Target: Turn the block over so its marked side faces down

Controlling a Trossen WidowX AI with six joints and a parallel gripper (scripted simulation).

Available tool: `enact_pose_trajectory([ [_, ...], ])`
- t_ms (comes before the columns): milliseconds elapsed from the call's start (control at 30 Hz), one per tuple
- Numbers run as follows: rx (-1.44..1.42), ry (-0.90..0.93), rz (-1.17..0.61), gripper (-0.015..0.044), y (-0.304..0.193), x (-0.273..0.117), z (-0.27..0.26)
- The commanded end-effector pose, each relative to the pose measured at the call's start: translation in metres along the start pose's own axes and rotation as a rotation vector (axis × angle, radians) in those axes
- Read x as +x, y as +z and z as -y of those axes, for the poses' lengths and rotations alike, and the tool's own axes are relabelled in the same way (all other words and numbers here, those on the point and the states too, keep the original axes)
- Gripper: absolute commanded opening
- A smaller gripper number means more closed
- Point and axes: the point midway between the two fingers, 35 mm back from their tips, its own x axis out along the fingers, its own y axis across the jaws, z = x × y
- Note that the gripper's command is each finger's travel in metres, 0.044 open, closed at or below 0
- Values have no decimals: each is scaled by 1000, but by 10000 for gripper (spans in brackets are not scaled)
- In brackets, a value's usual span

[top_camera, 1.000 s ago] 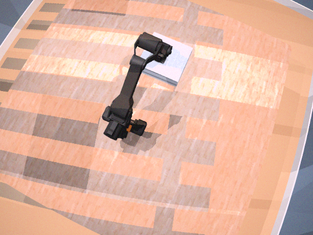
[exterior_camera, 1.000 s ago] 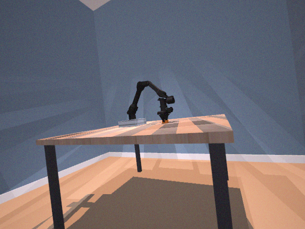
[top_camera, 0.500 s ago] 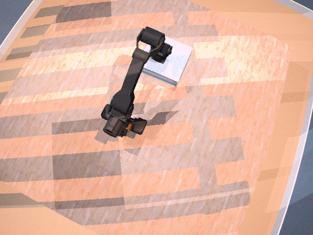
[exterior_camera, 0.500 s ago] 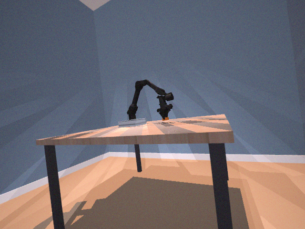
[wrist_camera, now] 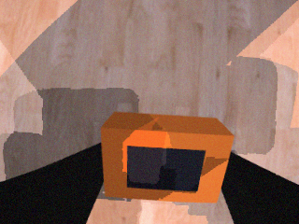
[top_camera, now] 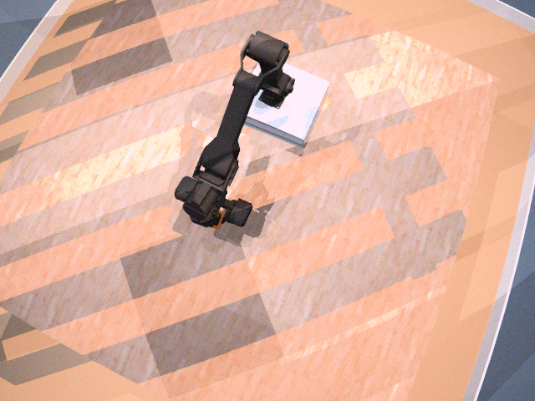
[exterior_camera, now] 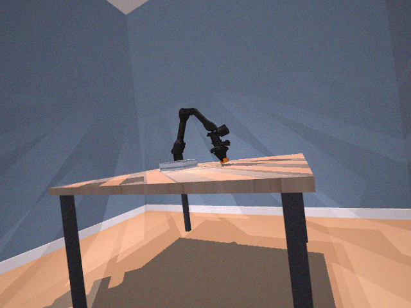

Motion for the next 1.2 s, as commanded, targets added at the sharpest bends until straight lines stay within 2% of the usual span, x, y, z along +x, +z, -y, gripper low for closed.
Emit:
enact_pose_trajectory([
  [0,4,5,64,0,-1,-1,-1],
  [500,5,5,292,0,-9,-7,-1],
  [667,5,5,304,0,-9,-7,-1],
  [1167,7,2,500,0,-1,25,0],
])
